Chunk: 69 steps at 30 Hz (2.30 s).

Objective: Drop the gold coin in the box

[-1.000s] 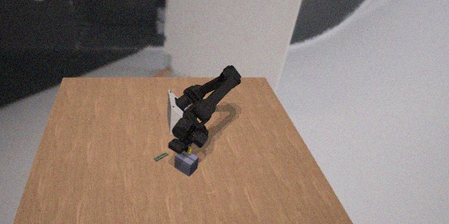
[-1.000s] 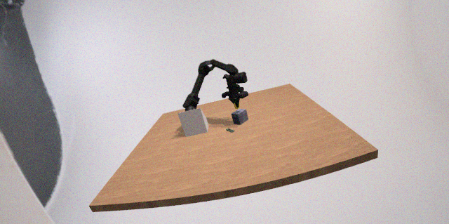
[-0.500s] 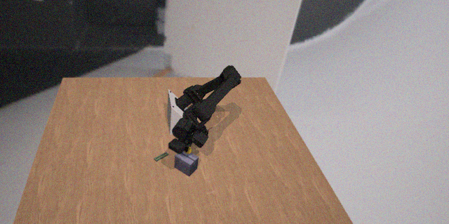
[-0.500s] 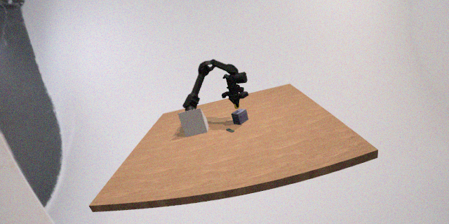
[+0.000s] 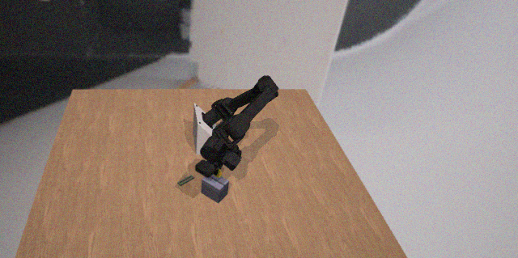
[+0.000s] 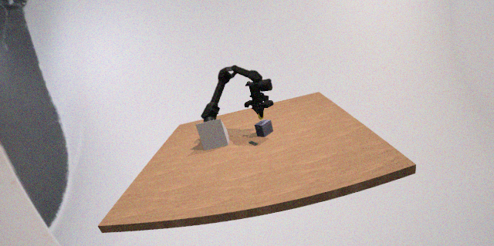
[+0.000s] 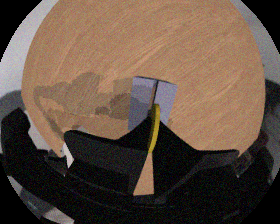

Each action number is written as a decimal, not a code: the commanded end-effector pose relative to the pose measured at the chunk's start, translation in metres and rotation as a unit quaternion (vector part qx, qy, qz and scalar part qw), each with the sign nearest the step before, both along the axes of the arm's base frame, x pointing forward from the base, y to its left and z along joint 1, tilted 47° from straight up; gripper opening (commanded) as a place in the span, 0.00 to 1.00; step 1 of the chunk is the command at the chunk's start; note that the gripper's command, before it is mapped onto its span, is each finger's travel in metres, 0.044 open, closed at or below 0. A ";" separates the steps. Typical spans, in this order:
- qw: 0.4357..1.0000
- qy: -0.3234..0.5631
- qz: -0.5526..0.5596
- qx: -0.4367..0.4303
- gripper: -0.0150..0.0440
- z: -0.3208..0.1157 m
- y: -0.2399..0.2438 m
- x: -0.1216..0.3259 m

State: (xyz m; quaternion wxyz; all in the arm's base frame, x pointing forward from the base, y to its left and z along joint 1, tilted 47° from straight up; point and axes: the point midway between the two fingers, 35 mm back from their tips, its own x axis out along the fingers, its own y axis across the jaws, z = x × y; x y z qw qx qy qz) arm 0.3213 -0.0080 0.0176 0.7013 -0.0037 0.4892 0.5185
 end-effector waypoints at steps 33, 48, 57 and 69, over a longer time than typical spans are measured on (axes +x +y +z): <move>1.000 0.003 -0.002 0.001 0.25 -0.010 0.013 -0.001; 1.000 0.000 0.000 -0.002 0.53 -0.012 0.013 -0.001; 1.000 0.000 0.000 -0.002 0.57 -0.011 0.013 -0.001; 1.000 0.003 -0.003 0.001 1.00 0.031 -0.031 -0.004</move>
